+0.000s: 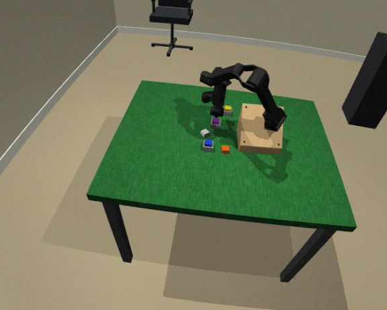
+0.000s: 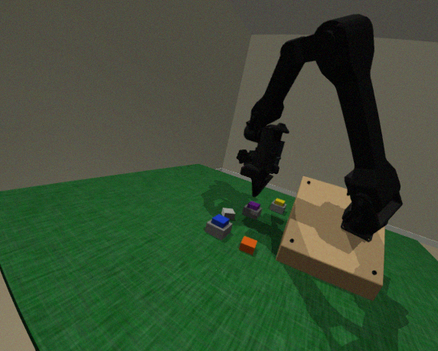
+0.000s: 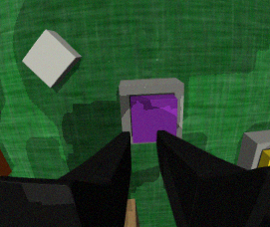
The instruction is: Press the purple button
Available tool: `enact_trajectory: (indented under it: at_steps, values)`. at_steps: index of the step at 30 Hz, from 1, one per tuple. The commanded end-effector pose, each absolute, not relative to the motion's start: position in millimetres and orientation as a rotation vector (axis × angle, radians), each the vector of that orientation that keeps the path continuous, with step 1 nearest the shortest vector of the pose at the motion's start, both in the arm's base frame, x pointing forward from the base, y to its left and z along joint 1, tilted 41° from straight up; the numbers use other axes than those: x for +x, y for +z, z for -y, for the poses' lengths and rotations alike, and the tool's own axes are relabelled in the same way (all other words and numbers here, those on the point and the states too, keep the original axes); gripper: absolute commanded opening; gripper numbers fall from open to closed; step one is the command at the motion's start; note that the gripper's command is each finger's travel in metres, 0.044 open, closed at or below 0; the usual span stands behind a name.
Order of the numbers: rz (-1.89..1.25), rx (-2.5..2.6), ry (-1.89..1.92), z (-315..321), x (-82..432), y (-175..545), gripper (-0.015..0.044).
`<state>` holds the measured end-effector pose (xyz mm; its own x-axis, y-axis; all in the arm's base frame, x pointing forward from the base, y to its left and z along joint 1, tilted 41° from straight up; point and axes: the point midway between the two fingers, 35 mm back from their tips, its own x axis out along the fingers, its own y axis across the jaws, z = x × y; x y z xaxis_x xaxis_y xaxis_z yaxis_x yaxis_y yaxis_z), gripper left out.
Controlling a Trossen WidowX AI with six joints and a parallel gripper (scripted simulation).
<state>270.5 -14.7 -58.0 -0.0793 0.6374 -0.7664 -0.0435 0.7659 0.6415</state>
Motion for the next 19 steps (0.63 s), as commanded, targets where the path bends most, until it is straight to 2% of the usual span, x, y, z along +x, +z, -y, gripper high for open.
enact_trajectory:
  at_steps: [1,6,10,13,19]
  values:
    - [-1.558,0.464,0.602,-15,286,-15,0.0151]
    - [-1.554,0.462,0.596,-73,286,59,0.0283]
    - [-1.552,0.475,0.612,-119,263,118,0.0387]
    - [-1.554,0.489,0.632,-144,238,154,0.04]
    - [-1.555,0.491,0.635,-147,234,159,0.04]
